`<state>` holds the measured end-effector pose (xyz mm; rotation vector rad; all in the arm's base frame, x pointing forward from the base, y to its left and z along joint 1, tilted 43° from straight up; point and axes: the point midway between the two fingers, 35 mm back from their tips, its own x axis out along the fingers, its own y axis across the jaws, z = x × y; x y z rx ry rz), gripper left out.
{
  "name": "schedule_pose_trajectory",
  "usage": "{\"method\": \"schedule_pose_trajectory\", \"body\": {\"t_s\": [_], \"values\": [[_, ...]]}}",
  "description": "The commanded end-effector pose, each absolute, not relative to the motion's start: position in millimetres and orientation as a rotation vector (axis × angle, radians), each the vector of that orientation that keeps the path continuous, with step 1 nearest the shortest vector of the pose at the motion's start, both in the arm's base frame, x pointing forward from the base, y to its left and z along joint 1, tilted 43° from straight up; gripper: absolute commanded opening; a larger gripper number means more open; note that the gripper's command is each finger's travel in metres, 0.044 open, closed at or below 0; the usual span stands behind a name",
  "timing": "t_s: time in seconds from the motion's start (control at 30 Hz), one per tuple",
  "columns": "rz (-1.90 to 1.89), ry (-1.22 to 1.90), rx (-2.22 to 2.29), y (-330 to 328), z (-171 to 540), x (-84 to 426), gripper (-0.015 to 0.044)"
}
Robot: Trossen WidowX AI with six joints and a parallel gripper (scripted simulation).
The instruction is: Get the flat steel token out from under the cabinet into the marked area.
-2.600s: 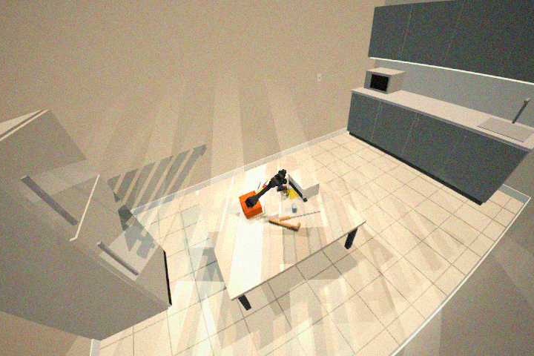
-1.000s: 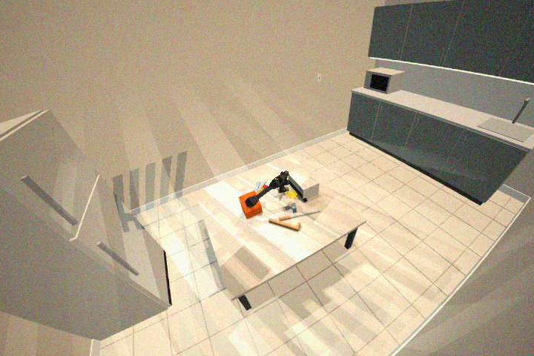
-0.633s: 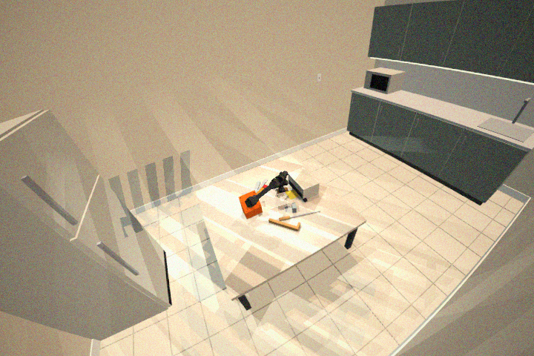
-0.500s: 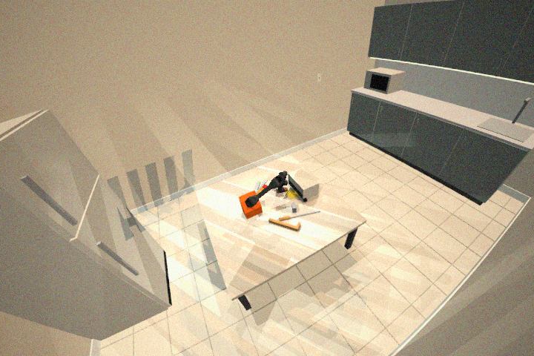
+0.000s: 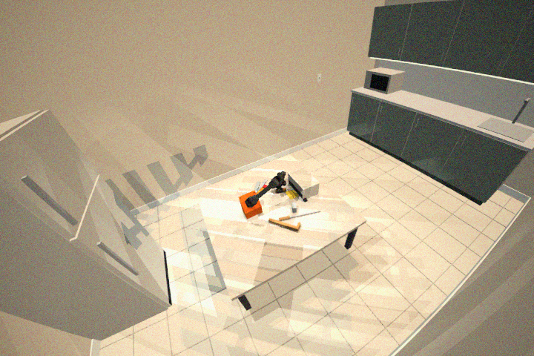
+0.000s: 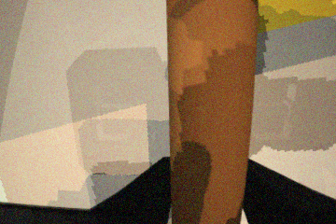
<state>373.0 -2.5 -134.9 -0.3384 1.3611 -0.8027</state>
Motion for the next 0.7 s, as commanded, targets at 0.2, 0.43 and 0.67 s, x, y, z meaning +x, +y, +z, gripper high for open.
{"method": "schedule_pose_trajectory", "body": {"t_s": [0.2,0.43,0.67], "values": [[-0.805,1.363,-0.340,1,-139,359,0.0000],[-0.805,1.364,-0.340,3,-141,351,0.0000],[-0.804,1.364,-0.340,5,-143,343,0.0000]]}}
